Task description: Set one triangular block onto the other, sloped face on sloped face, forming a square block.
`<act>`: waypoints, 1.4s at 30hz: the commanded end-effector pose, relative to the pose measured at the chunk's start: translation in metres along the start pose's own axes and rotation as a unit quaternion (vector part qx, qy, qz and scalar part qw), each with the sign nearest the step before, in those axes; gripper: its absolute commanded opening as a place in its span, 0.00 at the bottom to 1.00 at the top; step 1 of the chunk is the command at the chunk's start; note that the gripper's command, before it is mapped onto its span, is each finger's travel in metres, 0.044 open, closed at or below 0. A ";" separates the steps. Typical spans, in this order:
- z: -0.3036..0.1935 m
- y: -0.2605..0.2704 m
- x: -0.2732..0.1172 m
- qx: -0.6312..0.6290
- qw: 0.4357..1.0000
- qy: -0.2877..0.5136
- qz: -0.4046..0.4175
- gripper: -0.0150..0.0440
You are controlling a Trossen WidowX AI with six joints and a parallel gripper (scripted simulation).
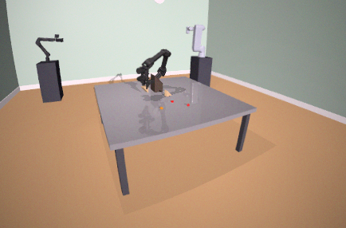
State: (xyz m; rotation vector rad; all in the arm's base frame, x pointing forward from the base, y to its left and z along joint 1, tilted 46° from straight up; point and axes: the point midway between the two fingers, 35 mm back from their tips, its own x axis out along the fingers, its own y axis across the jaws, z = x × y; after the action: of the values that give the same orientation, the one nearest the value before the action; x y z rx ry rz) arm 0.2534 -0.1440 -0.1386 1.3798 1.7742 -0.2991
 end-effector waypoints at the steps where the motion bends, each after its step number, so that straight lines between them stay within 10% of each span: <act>1: 0.001 0.000 -0.001 0.042 0.999 0.007 0.014 0.25; 42: -0.133 0.078 -0.057 0.044 0.999 -0.004 0.004 0.25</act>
State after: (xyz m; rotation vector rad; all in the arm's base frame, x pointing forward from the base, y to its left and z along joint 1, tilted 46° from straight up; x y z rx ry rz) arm 0.2637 -0.0767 -0.0021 1.4345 1.7670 -0.3805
